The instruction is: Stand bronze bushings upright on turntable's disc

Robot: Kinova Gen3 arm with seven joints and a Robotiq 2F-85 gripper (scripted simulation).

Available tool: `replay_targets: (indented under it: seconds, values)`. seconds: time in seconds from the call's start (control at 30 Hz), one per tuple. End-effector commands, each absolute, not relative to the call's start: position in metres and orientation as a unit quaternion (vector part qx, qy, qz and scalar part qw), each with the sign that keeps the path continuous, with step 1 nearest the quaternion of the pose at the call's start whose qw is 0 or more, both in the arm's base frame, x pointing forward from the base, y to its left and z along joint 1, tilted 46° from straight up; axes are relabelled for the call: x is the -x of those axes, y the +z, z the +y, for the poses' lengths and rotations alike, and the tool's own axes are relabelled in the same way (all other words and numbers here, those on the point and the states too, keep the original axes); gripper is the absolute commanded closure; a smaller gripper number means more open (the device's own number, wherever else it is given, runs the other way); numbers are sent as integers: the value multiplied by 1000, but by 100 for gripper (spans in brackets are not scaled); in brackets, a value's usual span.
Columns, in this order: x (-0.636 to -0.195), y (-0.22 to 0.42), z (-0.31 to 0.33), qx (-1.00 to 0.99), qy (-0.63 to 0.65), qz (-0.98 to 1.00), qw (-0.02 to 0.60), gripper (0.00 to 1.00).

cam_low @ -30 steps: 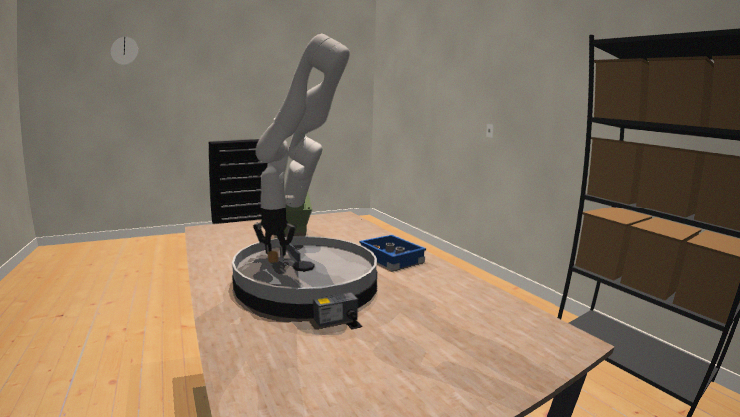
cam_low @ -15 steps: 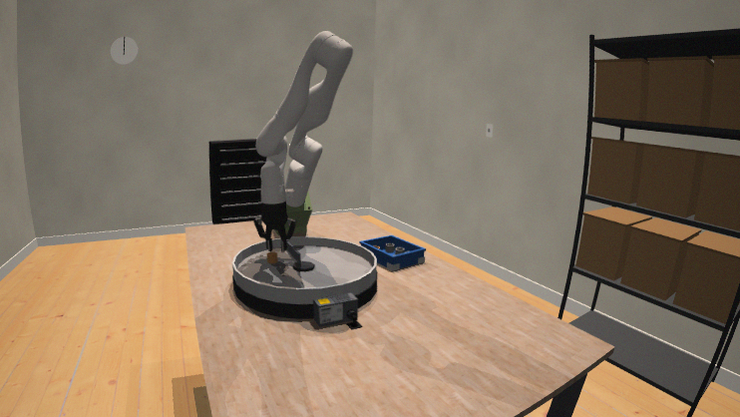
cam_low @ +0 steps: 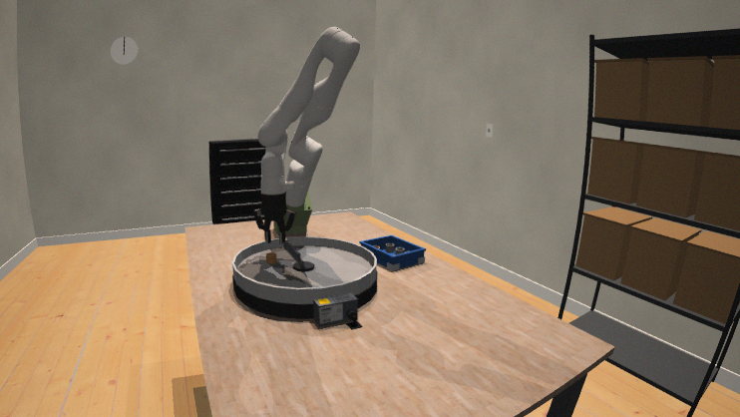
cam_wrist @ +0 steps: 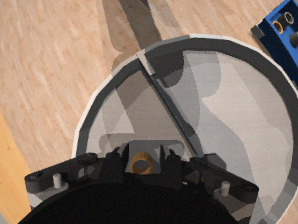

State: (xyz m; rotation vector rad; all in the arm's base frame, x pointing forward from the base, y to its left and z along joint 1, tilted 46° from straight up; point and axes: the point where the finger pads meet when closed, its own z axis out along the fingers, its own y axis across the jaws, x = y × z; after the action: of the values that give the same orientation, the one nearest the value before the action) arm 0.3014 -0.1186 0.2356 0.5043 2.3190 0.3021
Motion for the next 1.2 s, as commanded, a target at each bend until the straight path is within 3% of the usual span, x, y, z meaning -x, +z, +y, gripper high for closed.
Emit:
replay_targets:
  seconds: [0.0, 1.17]
  values:
    - [-301, 241, -119, -194, 114, 901, 371, 60]
    - [-299, 244, -119, -195, 114, 901, 371, 60]
